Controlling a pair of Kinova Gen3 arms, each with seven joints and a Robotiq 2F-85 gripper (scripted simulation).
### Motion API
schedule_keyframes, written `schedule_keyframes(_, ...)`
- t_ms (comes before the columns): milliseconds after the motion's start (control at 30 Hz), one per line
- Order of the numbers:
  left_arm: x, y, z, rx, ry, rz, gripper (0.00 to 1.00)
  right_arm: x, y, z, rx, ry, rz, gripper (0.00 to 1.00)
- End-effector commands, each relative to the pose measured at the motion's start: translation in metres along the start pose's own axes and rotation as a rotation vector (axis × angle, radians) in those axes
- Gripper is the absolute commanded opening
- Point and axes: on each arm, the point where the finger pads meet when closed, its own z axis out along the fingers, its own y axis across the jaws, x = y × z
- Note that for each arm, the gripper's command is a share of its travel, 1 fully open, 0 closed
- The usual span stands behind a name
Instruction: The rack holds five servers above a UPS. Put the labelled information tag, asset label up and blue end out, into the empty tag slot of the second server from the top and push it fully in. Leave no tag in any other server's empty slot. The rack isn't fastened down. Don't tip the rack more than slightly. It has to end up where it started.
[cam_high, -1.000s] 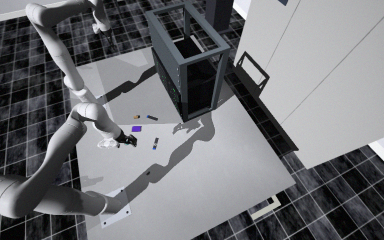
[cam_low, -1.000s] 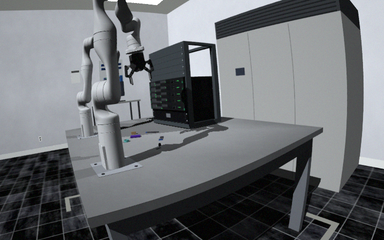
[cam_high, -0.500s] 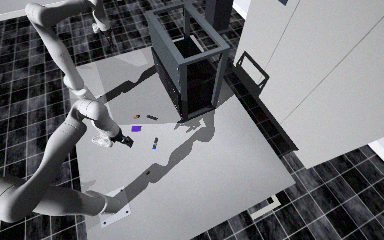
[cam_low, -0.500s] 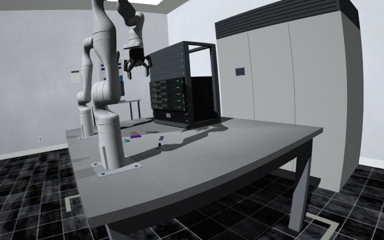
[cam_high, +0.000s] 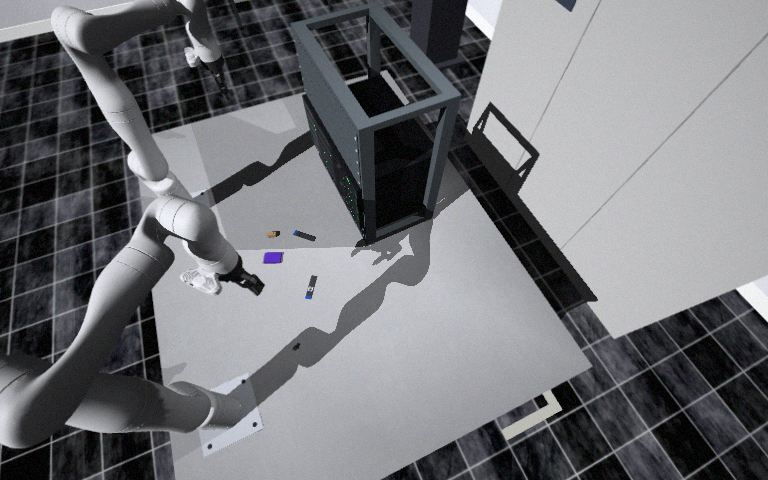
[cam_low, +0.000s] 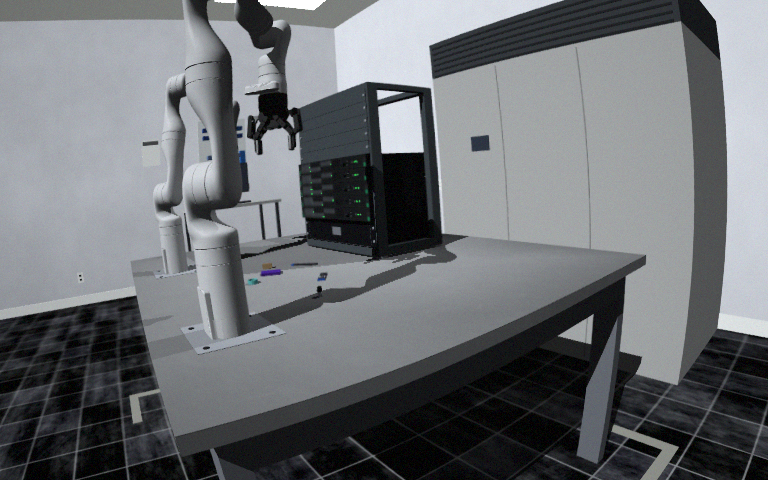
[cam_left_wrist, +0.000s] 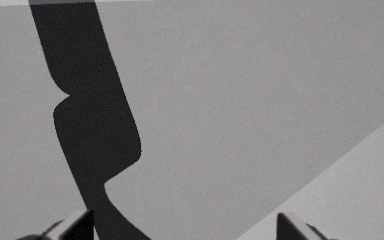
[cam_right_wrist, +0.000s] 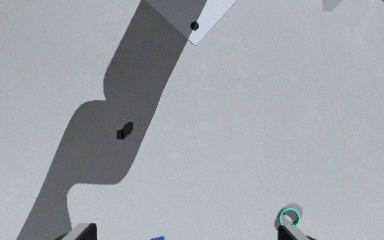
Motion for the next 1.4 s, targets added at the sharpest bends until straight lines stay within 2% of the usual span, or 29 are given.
schedule_keyframes(0,0.0,0.0,-0.001,-0.001,-0.001,0.0,1.0,-0.004,-0.001,0.002,0.003,-0.001,-0.002,0.351)
schedule_keyframes(200,0.0,0.0,-0.001,-0.001,-0.001,0.0,1.0,-0.028,-0.005,0.022,0.023,0.0,-0.022,0.351)
schedule_keyframes(400,0.0,0.0,-0.001,-0.001,-0.001,0.0,1.0,-0.065,-0.013,0.059,0.047,0.003,-0.06,0.351)
schedule_keyframes(467,0.0,0.0,-0.001,-0.001,-0.001,0.0,1.0,-0.065,-0.013,0.059,0.047,0.003,-0.06,0.351)
schedule_keyframes(700,0.0,0.0,-0.001,-0.001,-0.001,0.0,1.0,-0.112,-0.024,0.118,0.059,0.008,-0.121,0.351)
schedule_keyframes(967,0.0,0.0,-0.001,-0.001,-0.001,0.0,1.0,-0.152,-0.031,0.192,0.041,0.007,-0.194,0.351)
schedule_keyframes(1033,0.0,0.0,-0.001,-0.001,-0.001,0.0,1.0,-0.152,-0.031,0.192,0.041,0.007,-0.194,0.351)
schedule_keyframes(1200,0.0,0.0,-0.001,-0.001,-0.001,0.0,1.0,-0.168,-0.033,0.23,0.021,0.004,-0.228,0.351)
schedule_keyframes(1367,0.0,0.0,-0.001,-0.001,-0.001,0.0,1.0,-0.176,-0.033,0.254,0.004,-0.001,-0.248,0.351)
